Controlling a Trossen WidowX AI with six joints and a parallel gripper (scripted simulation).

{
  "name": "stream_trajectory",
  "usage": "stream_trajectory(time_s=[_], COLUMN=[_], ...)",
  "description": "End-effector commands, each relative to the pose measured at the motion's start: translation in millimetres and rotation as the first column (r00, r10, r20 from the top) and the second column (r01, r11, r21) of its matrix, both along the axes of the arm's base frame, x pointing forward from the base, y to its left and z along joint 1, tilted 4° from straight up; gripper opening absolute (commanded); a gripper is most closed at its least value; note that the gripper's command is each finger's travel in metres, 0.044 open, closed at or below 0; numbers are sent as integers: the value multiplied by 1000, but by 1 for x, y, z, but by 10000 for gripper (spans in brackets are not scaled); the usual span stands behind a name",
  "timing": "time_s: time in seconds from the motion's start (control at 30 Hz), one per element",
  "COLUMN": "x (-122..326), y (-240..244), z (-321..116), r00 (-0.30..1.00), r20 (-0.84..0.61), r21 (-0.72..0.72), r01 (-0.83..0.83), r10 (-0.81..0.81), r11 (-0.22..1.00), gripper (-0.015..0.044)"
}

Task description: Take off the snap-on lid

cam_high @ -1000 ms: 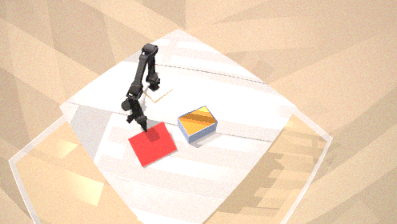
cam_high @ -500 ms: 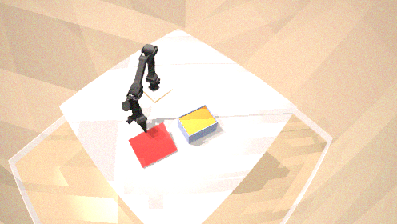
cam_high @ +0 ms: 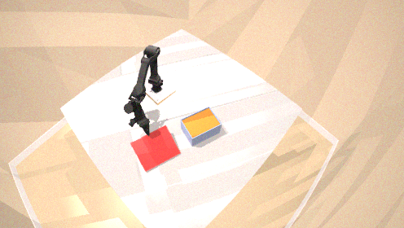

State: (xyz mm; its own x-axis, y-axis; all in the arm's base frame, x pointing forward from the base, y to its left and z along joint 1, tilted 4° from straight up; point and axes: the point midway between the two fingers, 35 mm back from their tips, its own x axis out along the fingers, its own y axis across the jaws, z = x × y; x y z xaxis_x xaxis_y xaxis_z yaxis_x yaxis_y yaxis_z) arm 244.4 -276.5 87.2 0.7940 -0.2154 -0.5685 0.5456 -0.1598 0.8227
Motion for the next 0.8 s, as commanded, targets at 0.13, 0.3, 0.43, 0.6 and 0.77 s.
stream_trajectory(time_s=[0.13, 0.3, 0.43, 0.6, 0.77], x=[-1, -1, -1, -1, -1], y=[5, 5, 5, 5, 5], z=[-23, -27, -30, -31, -31], r00=[999, 999, 999, 999, 999], r20=[-32, -32, -32, -32, -32], r21=[38, 38, 39, 39, 39], r01=[4, 4, 4, 4, 4], r10=[-2, -2, -2, -2, -2], r11=[999, 999, 999, 999, 999], gripper=[0, 0, 0, 0, 0])
